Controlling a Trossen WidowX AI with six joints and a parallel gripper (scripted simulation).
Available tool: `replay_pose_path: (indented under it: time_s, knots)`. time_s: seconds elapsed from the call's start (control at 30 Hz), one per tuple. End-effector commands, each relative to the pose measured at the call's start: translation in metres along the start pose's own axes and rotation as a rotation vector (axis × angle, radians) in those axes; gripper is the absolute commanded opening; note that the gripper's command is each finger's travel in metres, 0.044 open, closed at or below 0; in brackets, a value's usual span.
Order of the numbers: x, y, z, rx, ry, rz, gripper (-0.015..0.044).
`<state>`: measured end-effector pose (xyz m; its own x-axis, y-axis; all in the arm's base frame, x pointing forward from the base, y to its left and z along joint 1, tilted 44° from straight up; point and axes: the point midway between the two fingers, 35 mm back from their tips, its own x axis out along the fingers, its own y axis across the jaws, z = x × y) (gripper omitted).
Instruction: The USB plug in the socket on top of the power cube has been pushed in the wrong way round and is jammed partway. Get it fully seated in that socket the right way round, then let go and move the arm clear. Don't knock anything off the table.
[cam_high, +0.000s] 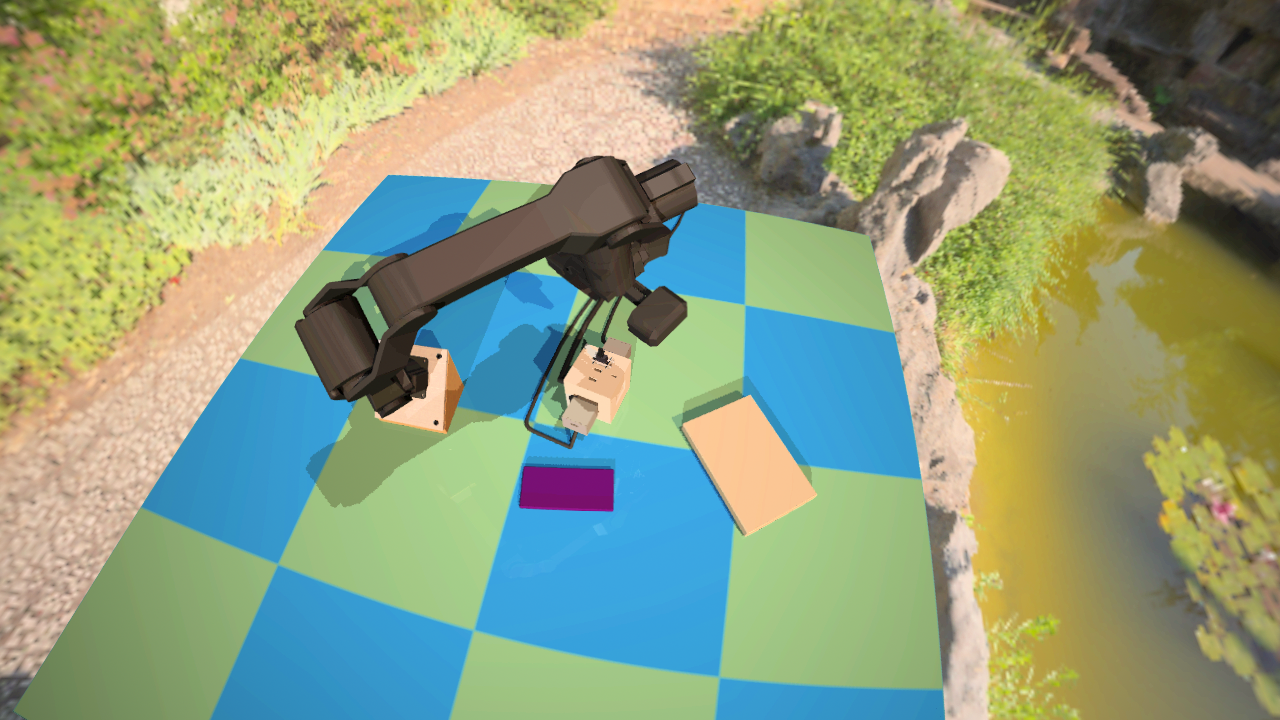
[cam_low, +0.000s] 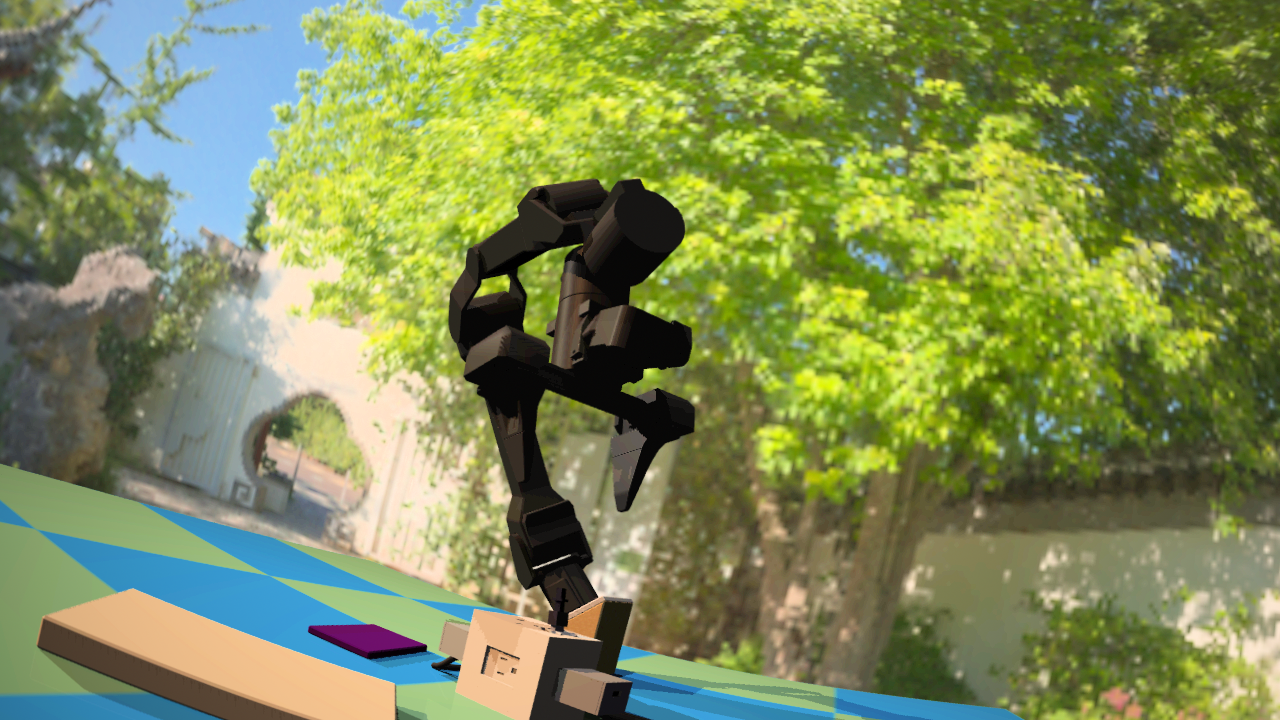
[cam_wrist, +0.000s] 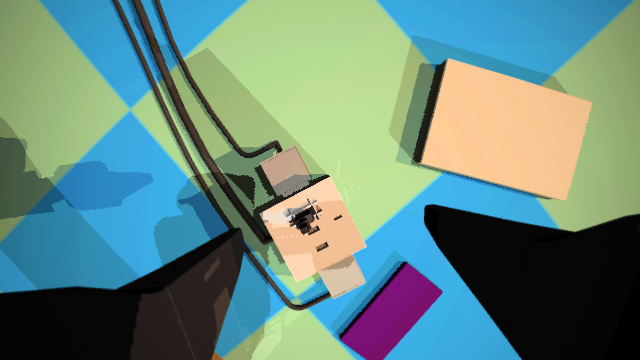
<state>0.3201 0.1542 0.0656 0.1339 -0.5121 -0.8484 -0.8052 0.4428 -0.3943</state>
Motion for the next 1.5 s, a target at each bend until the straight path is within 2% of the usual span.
replay_pose_path:
  time_s: [0.0, 1.47]
  knots:
    - [0.045, 0.021, -0.018, -0.375, 0.236, 0.013, 0.0440]
    - [0.074, 0.020, -0.030, -0.376, 0.238, 0.012, 0.0440]
